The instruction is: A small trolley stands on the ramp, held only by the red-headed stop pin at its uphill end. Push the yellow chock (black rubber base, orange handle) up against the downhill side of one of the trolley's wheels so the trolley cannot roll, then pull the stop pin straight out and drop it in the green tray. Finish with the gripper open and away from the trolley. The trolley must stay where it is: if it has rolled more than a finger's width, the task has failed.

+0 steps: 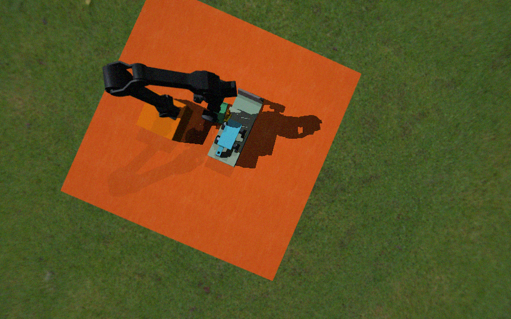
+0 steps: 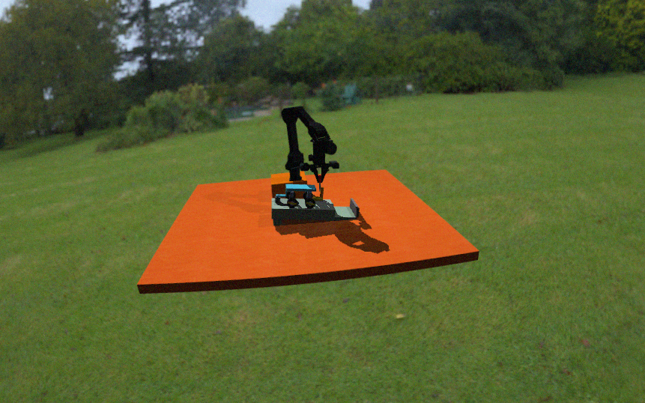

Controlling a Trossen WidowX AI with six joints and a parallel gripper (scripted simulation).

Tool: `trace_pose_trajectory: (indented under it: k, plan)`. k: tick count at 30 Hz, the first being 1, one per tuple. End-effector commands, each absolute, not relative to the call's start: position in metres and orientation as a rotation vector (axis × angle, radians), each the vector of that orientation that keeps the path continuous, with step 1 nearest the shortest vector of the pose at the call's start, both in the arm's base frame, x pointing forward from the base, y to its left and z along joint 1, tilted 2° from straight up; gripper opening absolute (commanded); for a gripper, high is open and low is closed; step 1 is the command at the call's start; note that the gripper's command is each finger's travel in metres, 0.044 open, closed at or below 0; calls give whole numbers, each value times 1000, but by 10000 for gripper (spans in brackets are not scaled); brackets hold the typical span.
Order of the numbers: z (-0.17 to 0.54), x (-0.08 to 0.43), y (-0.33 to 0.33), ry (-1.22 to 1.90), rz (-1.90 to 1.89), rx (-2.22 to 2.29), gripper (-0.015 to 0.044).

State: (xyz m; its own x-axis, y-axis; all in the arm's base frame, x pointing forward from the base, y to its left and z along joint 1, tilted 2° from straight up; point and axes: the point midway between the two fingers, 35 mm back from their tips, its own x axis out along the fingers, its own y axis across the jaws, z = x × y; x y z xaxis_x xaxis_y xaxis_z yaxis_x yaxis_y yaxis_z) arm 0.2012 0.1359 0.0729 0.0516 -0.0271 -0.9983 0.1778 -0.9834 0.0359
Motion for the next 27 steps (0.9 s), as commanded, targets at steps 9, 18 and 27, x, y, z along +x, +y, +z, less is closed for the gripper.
trace_pose_trajectory:
  k: [9,18,27]
  plan:
    - [71,199,136,241,-2032,2134,0]
    - [53,178,133,244,-2034,2129,0]
    - [41,179,135,349,-2089,2154,0]
